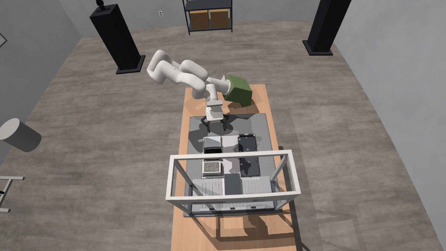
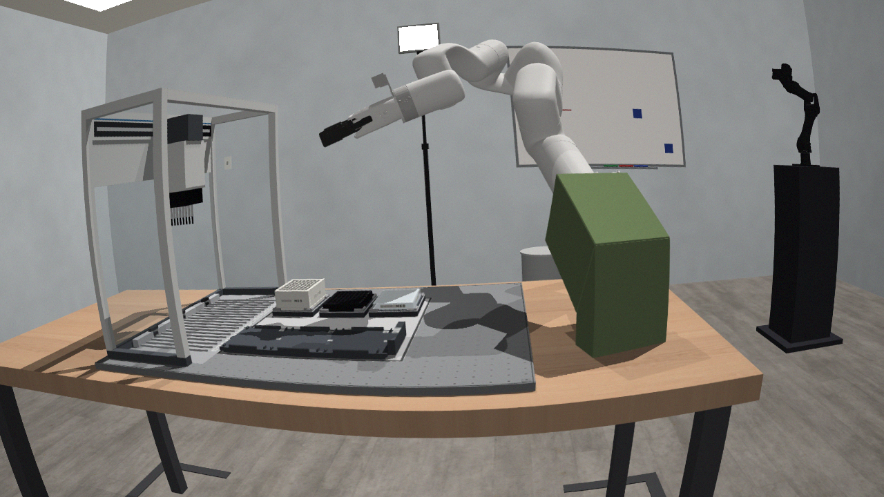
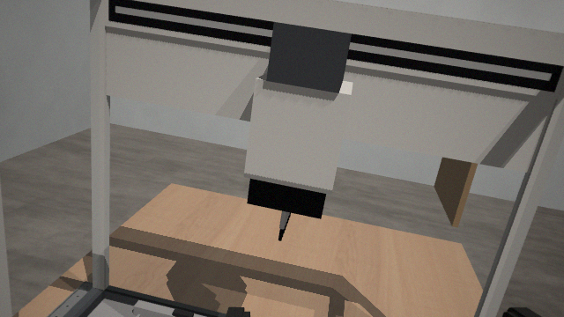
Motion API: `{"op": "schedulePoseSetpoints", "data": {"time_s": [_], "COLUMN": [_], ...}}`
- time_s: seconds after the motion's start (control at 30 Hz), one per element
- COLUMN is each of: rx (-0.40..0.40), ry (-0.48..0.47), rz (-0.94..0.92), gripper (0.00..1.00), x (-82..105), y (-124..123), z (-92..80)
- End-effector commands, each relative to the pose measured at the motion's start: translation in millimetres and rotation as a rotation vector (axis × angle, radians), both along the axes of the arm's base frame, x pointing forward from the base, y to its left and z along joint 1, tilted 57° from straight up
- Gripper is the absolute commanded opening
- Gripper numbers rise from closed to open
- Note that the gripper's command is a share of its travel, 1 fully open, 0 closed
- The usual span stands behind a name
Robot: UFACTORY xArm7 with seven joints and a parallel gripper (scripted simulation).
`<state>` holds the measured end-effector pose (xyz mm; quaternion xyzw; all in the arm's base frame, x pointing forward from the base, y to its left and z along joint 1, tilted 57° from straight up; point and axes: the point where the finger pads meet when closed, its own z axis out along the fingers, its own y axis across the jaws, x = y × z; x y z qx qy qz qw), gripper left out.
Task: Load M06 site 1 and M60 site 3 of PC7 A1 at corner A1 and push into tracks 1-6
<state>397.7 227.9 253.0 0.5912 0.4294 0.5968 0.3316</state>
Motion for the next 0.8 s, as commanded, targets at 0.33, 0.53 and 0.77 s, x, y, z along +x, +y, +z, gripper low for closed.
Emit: {"op": "schedulePoseSetpoints", "data": {"time_s": [0.33, 0.53, 0.77], "rx": [0.001, 0.001, -0.154], "ry": [-0.003, -0.003, 0.014], "rz": [0.003, 0.003, -0.117], "gripper": [1.00, 1.00, 1.00], "x": [-0.2, -0.2, 13.5], "y": [2.0, 2.0, -24.6], "z": [1.4, 1.4, 0.4]}}
